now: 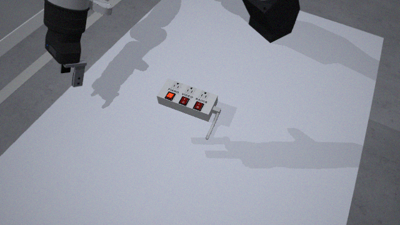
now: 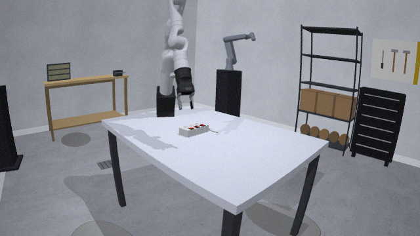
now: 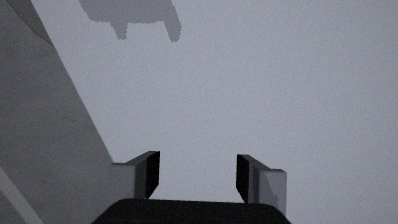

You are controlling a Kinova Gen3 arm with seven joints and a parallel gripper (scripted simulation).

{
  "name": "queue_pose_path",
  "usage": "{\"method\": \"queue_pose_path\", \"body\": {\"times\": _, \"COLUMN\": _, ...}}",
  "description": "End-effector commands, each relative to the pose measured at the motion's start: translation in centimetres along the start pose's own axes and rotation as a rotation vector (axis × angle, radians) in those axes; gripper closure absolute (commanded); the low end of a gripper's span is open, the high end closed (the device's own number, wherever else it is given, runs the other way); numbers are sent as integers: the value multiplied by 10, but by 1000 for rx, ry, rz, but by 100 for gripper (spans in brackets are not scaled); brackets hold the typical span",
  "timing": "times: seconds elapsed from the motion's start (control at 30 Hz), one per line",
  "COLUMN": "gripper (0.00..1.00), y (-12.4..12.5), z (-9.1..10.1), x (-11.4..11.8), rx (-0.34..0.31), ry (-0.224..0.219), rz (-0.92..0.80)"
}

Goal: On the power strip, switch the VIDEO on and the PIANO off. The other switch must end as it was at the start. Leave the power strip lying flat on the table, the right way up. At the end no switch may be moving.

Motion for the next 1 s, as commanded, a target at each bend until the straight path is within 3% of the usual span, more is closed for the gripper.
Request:
{"method": "queue_pose_path", "body": {"times": 0.0, "gripper": 0, "y": 1, "z": 0, "x": 6, "rx": 7, "ry": -4, "rz": 8}}
{"method": "queue_pose_path", "body": {"times": 0.47, "gripper": 0, "y": 1, "z": 0, "x": 6, "rx": 7, "ry": -4, "rz": 8}}
{"method": "queue_pose_path", "body": {"times": 0.5, "gripper": 0, "y": 7, "z": 0, "x": 15, "rx": 29, "ry": -10, "rz": 8}}
{"method": "queue_pose_path", "body": {"times": 0.9, "gripper": 0, "y": 7, "z": 0, "x": 15, "rx": 29, "ry": -10, "rz": 8}}
{"method": "queue_pose_path", "body": {"times": 0.97, "gripper": 0, "y": 13, "z": 0, "x": 23, "rx": 50, "ry": -16, "rz": 9}}
Point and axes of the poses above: the point where the finger pads meet when closed, its own z axis back along the fingers, its own x axis across the jaws, y = z × x, the point moved 3 cm from there along z, back along the fingers, and after that the axes turned 12 degrees about z, right-handed, at the moved point
